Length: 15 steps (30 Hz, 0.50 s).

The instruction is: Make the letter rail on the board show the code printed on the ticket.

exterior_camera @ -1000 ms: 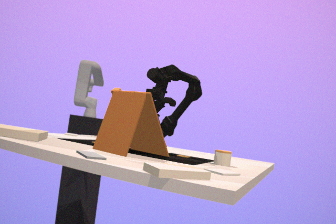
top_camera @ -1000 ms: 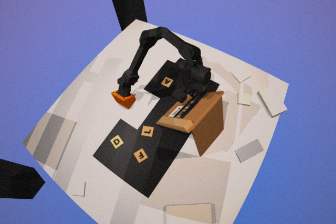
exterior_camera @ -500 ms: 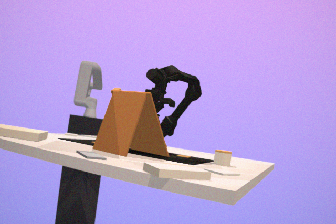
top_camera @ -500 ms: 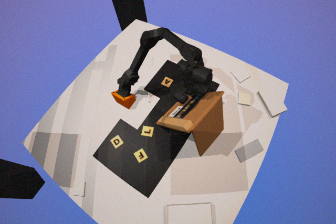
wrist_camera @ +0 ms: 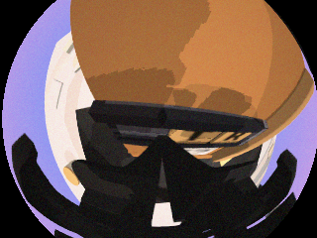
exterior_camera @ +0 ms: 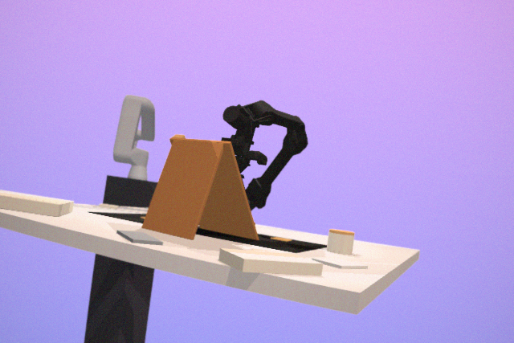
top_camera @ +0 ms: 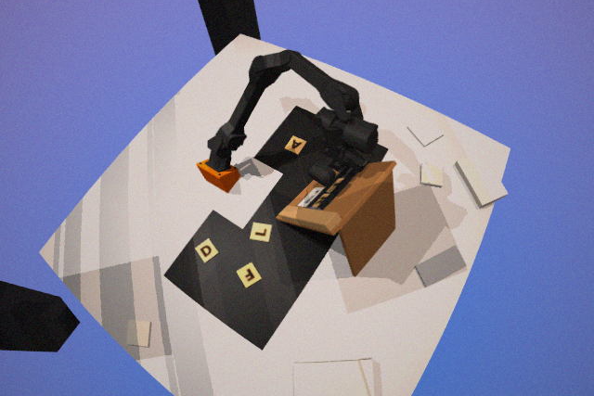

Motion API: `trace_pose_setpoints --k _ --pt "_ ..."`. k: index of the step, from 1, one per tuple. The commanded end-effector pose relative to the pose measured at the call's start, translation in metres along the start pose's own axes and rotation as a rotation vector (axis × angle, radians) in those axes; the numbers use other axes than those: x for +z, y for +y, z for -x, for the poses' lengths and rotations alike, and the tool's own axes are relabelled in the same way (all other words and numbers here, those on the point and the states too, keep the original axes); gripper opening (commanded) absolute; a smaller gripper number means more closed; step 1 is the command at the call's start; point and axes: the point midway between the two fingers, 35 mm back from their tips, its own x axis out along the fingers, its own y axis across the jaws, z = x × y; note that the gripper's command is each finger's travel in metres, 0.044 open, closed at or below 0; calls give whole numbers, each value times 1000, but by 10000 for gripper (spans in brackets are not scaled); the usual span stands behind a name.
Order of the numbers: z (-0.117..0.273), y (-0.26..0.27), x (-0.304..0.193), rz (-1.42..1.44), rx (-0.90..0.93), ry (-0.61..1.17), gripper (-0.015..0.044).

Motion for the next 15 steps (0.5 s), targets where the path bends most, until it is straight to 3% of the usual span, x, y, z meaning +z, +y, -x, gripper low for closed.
trace_pose_setpoints --k 1,15 --pt "-1 1 2 -4 2 -2 0" --pt "-5 0 5 -4 2 -2 0"
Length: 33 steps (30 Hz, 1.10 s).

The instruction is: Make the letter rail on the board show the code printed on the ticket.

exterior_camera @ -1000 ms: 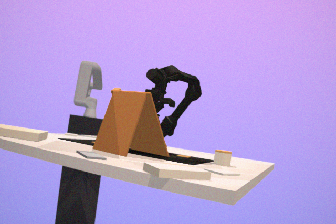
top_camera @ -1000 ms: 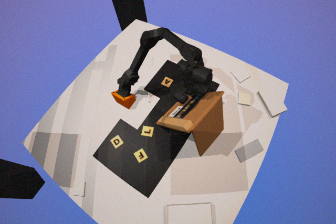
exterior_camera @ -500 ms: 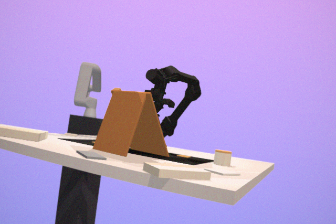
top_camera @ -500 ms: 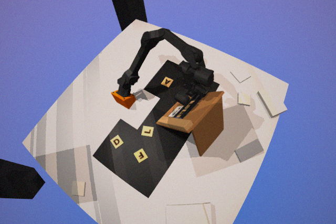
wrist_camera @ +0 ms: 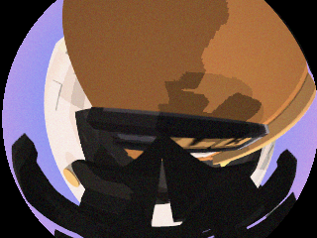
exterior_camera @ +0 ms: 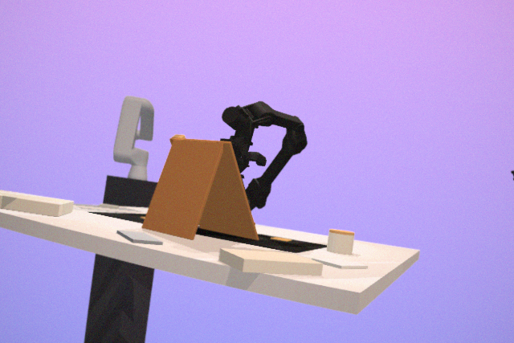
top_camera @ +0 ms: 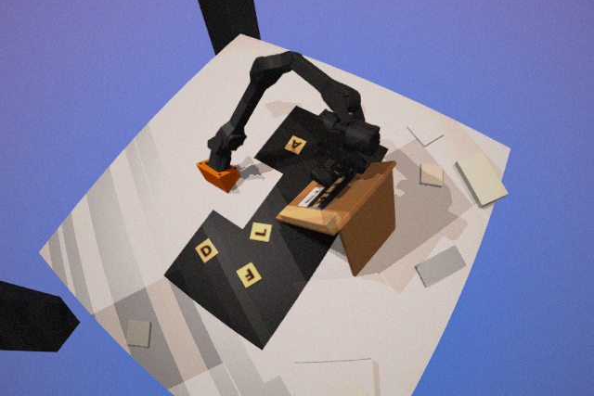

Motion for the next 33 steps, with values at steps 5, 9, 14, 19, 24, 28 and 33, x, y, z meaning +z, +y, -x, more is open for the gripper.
trace_pose_setpoints --k 5,9,14,19,24,28,33 --pt "1 -2 -1 -5 1 -1 0" --pt "1 -4 -1 -5 1 -1 0" --pt "1 -6 -1 -5 1 -1 0" --pt "0 -7 -1 -5 1 -1 0" --pt "0 -9 -1 -5 1 -1 0" --pt "0 -10 -1 -5 1 -1 0" --pt "0 -12 -1 -5 1 -1 0"
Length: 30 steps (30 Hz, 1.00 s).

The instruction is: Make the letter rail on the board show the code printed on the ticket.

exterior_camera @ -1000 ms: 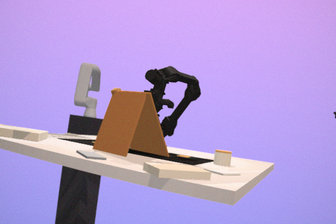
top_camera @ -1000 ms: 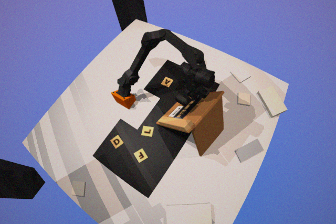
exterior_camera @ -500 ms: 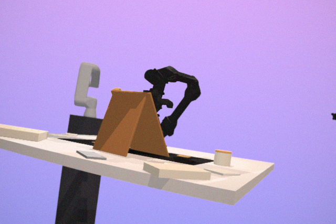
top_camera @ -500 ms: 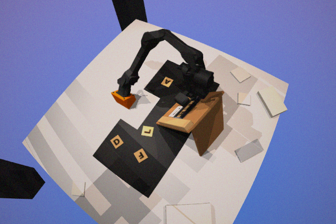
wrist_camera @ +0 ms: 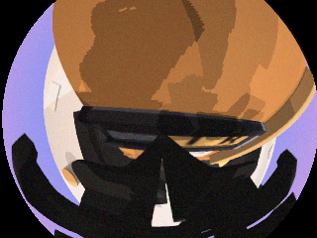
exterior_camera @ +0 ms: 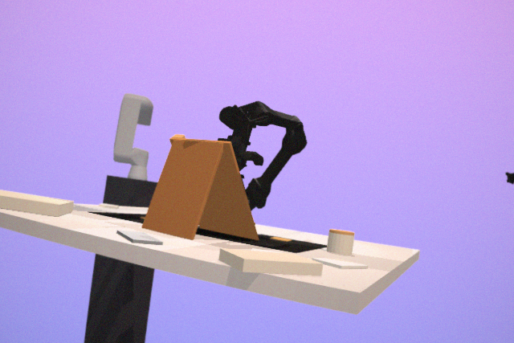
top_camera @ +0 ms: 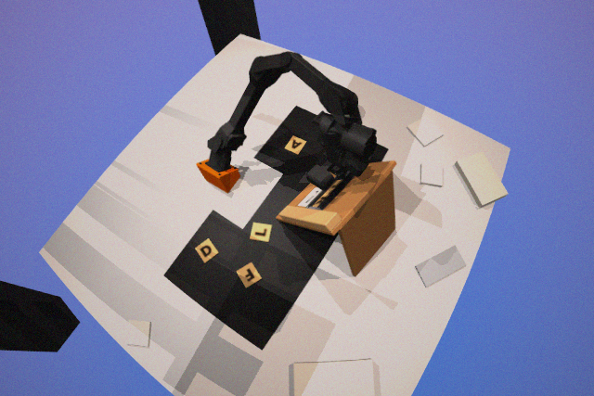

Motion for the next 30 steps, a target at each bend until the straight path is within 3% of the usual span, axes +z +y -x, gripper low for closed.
trace_pose_setpoints --k 1,30 --pt "-1 -2 0 5 3 2 0" --pt "20 -2 -19 4 2 3 0"
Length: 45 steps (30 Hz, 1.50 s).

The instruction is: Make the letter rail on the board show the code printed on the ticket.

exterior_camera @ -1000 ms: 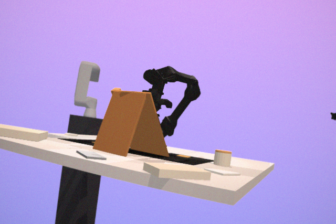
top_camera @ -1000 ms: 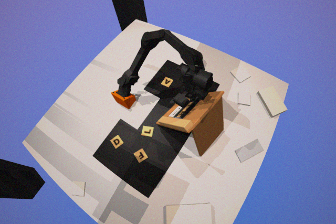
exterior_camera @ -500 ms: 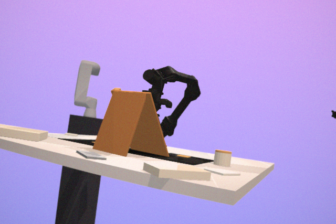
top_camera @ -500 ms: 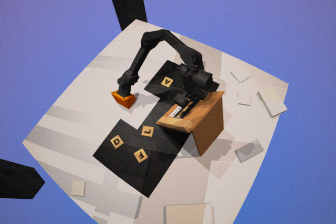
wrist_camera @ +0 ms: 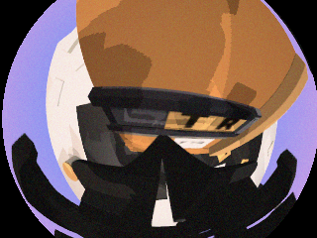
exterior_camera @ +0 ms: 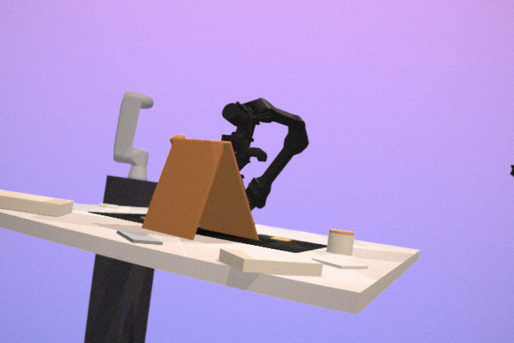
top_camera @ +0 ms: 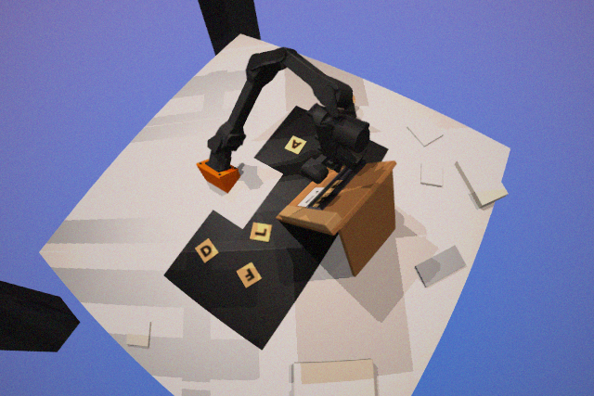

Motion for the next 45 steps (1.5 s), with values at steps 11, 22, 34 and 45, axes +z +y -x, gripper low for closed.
trace_pose_setpoints --k 11,22,34,45 --pt "58 1 -33 437 -1 -208 184" --pt "112 4 -111 1324 -334 -549 440" --pt "115 4 -121 1438 -411 -578 440" --pt "115 4 -121 1438 -411 -578 440"
